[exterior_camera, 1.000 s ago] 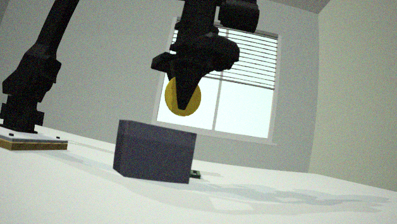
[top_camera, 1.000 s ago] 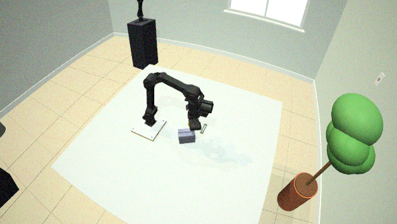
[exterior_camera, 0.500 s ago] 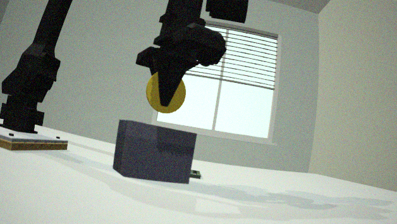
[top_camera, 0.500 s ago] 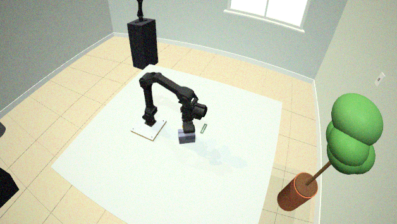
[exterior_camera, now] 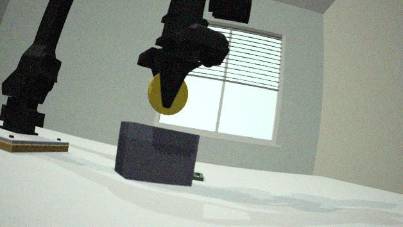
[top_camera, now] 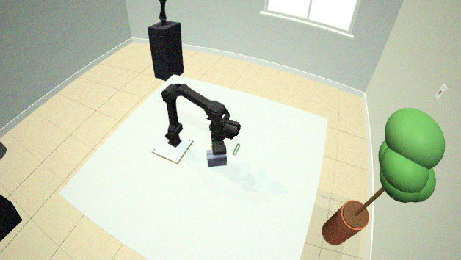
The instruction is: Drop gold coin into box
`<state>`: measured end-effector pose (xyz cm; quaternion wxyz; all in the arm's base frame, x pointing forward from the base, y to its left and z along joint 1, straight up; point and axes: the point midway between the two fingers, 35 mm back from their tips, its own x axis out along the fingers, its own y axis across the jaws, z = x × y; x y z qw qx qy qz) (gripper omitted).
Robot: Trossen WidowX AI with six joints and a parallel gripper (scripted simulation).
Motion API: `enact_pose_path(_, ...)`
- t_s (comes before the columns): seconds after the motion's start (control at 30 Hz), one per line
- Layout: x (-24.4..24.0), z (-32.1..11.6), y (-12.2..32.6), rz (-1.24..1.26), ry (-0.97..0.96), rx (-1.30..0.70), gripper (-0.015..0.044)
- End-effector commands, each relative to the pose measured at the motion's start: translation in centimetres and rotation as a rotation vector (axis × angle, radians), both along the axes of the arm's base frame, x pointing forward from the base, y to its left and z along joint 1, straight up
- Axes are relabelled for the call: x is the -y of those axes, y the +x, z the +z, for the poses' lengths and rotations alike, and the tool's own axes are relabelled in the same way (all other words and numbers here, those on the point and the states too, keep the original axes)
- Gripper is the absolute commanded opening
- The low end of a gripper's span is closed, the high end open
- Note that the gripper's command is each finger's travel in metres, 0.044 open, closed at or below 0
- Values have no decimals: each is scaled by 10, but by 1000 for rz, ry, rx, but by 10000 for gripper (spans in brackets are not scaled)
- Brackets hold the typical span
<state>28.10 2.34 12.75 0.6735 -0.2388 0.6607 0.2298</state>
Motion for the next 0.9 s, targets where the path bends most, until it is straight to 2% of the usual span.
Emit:
enact_pose_path(0.0,2,0,-1,-3,-1,1,0)
enact_pose_path(0.87,4,-4,-3,-2,0,1,0)
